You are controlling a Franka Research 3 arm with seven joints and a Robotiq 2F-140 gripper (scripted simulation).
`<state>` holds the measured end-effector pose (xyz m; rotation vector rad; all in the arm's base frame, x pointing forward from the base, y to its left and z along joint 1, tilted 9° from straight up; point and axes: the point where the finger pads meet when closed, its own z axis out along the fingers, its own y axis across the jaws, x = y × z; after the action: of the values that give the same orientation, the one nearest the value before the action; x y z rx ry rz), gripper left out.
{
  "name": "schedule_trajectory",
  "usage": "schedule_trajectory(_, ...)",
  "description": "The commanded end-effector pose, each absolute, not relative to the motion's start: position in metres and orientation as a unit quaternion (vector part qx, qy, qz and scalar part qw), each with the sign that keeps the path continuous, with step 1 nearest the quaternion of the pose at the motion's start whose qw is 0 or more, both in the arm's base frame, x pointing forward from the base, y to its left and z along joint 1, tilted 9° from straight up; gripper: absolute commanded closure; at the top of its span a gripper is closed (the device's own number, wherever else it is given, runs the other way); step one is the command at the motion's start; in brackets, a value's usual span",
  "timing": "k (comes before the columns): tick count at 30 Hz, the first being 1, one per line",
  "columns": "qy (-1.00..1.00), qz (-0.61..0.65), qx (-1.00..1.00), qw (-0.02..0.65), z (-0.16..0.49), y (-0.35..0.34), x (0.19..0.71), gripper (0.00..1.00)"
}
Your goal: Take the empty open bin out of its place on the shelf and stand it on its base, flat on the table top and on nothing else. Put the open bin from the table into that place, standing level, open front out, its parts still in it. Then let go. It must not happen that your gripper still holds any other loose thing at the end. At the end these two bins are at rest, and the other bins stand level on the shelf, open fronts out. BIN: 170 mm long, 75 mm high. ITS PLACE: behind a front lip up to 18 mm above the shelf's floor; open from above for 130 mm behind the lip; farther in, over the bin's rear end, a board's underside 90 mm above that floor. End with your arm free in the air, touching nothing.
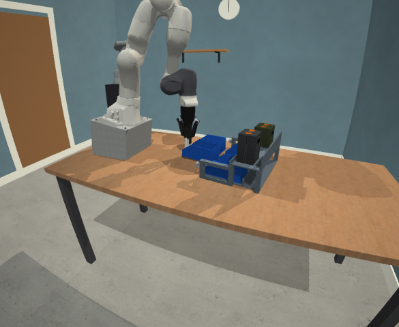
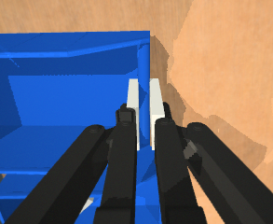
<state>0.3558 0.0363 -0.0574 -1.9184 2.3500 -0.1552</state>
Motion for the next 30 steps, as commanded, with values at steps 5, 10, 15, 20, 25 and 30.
schedule_trajectory(5,0.776,-0.053,-0.626,0.060,-0.062,0.037,0.362,1.00)
schedule_trajectory(10,0.776,-0.053,-0.626,0.060,-0.066,0.037,0.363,1.00)
schedule_trajectory(15,0.776,-0.053,-0.626,0.060,-0.068,0.037,0.363,1.00)
schedule_trajectory(20,0.776,-0.053,-0.626,0.060,-0.068,0.037,0.363,1.00)
schedule_trajectory(25,0.776,-0.053,-0.626,0.060,-0.068,0.037,0.363,1.00)
schedule_trajectory(30,0.776,-0.053,-0.626,0.060,-0.068,0.037,0.363,1.00)
